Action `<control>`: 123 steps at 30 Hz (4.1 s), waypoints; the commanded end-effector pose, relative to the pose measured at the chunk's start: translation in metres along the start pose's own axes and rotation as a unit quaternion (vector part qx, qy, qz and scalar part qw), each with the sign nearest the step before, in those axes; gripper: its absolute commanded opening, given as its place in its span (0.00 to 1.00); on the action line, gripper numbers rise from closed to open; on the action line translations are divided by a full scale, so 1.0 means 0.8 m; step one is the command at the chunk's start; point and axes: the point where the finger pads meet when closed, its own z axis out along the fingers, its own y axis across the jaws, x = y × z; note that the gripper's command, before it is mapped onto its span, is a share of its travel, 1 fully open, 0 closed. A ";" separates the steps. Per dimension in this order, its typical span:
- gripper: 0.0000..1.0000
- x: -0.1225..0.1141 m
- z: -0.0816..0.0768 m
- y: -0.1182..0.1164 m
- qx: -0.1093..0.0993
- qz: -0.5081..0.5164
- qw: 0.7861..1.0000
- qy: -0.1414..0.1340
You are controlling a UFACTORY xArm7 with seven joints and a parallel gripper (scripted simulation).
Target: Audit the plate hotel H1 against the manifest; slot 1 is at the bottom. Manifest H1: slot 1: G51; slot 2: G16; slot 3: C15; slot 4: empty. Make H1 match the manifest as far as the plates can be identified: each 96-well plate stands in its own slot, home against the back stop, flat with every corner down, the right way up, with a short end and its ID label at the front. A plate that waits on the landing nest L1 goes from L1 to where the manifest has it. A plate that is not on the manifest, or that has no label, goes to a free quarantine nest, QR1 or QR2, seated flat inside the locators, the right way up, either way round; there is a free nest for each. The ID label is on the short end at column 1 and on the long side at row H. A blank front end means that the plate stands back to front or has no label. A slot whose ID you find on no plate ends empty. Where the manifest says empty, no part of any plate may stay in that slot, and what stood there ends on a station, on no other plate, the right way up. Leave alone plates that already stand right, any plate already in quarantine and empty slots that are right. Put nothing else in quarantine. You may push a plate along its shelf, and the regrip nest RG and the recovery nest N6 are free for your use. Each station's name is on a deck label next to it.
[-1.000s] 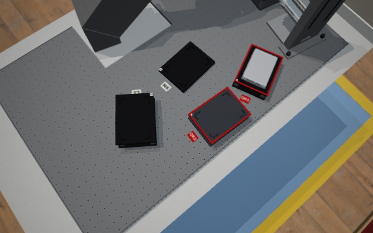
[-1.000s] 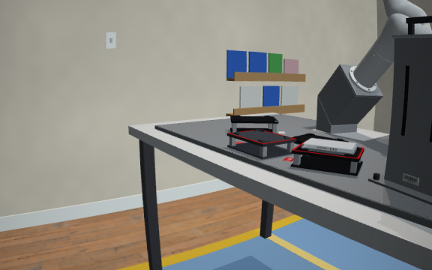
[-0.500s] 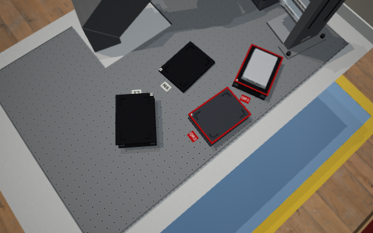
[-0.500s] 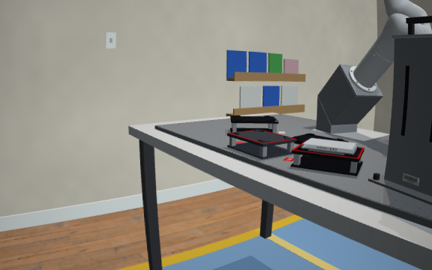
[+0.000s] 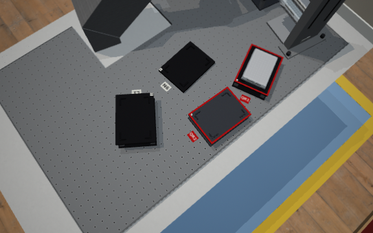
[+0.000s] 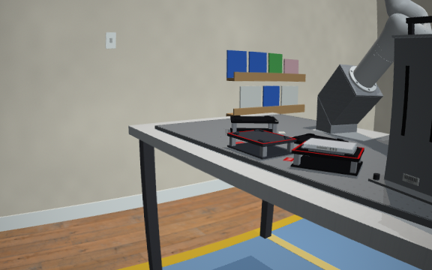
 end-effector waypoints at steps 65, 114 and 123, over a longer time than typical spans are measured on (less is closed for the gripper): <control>1.00 0.000 0.106 -0.002 0.002 0.000 1.000 0.000; 1.00 -0.001 0.106 -0.002 0.002 0.000 0.937 0.350; 1.00 -0.001 0.106 -0.002 0.002 0.000 0.915 0.404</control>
